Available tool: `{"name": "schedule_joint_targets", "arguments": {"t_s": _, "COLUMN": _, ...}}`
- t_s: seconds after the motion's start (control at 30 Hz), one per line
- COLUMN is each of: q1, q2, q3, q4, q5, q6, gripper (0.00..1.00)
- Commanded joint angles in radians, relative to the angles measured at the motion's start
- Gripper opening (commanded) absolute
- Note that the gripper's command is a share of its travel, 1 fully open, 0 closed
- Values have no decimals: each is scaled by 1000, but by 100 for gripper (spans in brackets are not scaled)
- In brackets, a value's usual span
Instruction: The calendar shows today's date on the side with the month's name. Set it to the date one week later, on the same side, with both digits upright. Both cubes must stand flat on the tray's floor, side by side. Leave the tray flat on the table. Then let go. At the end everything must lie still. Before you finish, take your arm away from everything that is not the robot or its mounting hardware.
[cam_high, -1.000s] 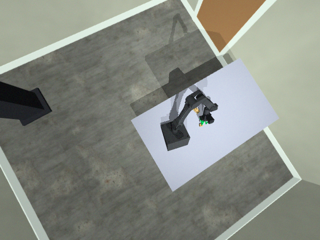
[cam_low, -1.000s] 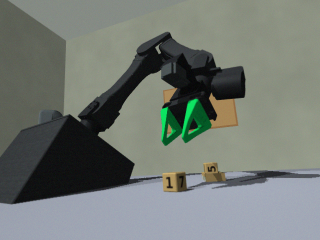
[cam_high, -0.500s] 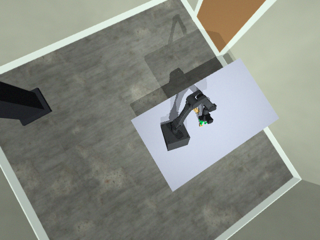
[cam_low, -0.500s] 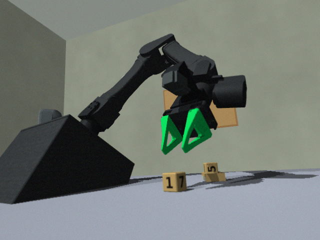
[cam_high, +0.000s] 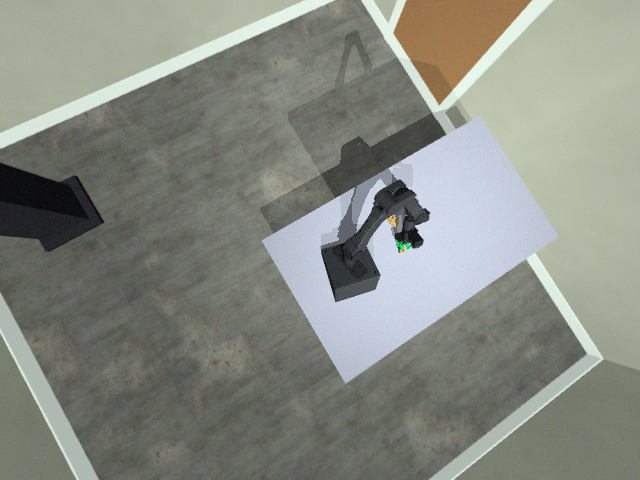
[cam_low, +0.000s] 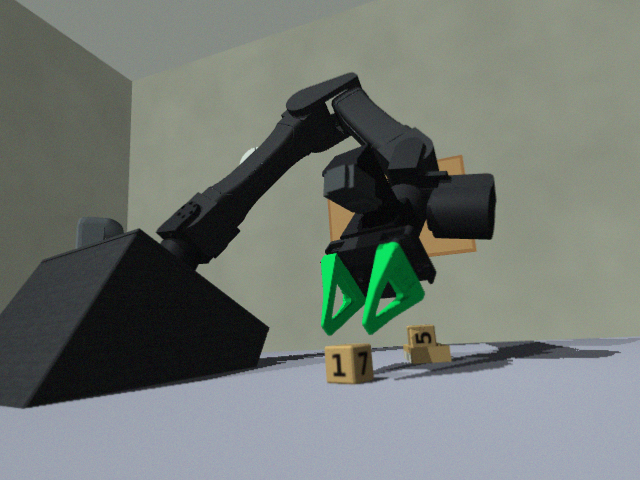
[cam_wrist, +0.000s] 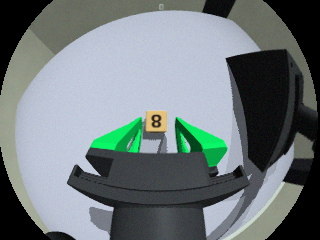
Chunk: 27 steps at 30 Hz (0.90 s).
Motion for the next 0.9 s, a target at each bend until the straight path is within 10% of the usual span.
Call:
{"name": "schedule_joint_targets", "arguments": {"t_s": 0.0, "q1": 11, "q2": 27, "q3": 0, "q4": 36, "q5": 13, "q6": 19, "gripper": 45}}
{"name": "schedule_joint_targets", "arguments": {"t_s": 0.87, "q1": 32, "q2": 85, "q3": -9, "q4": 85, "q5": 10, "q6": 51, "gripper": 45}}
